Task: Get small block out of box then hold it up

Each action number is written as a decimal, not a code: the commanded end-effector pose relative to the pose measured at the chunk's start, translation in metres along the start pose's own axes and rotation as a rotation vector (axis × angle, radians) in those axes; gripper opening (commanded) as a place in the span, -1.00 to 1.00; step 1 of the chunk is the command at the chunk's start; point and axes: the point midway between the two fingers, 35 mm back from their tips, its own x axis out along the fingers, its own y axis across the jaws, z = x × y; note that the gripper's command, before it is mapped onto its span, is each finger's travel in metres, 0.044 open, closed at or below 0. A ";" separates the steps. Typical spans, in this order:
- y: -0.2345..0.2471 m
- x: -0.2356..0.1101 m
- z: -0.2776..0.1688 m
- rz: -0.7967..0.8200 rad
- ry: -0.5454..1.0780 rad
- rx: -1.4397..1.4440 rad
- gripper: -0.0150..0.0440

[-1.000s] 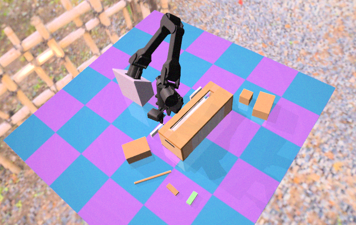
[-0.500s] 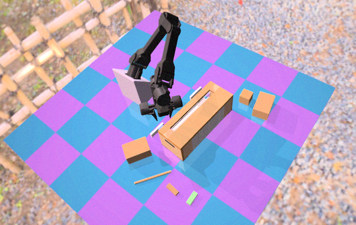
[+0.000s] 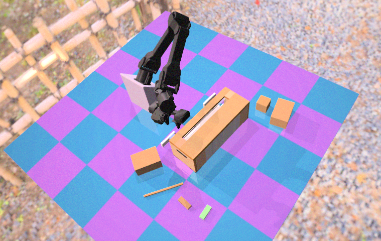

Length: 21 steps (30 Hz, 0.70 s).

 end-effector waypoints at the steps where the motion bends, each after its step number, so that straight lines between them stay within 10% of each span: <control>1: -0.010 -0.006 0.001 0.074 0.095 0.902 0.47; 21: -0.018 -0.010 0.001 0.059 0.215 1.736 0.47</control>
